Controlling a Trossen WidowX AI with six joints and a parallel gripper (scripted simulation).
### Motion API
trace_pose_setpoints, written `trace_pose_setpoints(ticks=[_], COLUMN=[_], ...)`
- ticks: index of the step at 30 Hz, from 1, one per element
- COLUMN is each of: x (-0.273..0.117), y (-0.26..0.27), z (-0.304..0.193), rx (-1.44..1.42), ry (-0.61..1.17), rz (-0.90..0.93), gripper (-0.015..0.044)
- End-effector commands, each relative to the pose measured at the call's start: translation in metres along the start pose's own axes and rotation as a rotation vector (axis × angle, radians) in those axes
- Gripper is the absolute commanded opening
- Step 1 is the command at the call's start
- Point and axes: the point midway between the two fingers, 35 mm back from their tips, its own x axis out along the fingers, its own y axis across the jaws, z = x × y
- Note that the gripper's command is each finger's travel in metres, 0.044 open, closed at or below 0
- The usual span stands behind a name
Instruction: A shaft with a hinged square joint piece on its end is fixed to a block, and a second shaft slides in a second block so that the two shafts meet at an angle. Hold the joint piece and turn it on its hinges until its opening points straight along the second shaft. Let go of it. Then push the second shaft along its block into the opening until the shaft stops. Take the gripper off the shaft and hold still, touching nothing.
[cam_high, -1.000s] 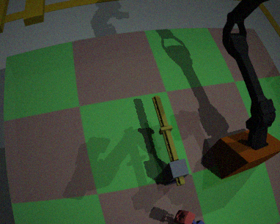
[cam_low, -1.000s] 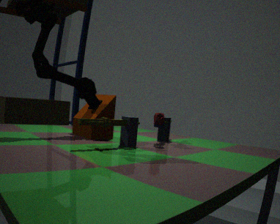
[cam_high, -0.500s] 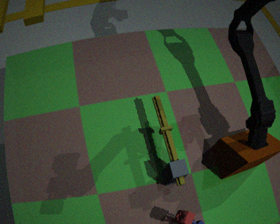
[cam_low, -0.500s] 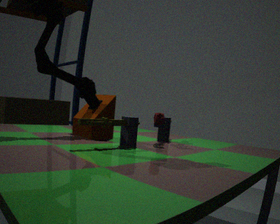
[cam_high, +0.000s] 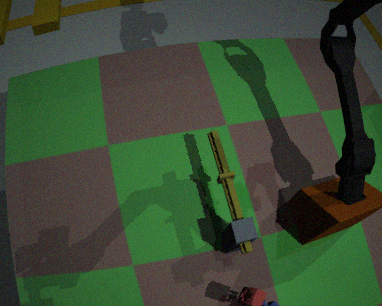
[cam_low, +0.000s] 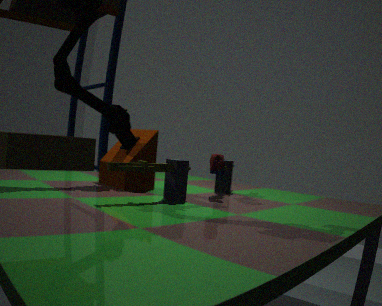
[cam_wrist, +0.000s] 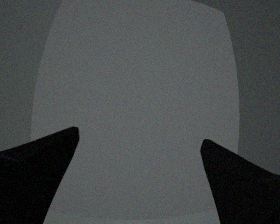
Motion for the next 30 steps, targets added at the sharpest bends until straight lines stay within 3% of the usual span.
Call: trace_pose_setpoints(ticks=[1,16,30], x=[0.001,-0.022,-0.079], y=[0.033,0.106,0.192], z=[-0.024,-0.086,-0.161], rx=[0.098,0.294,0.517], ry=[0.082,0.306,0.659], rz=[0.086,0.256,0.416], gripper=[0.044,0.044,0.044])
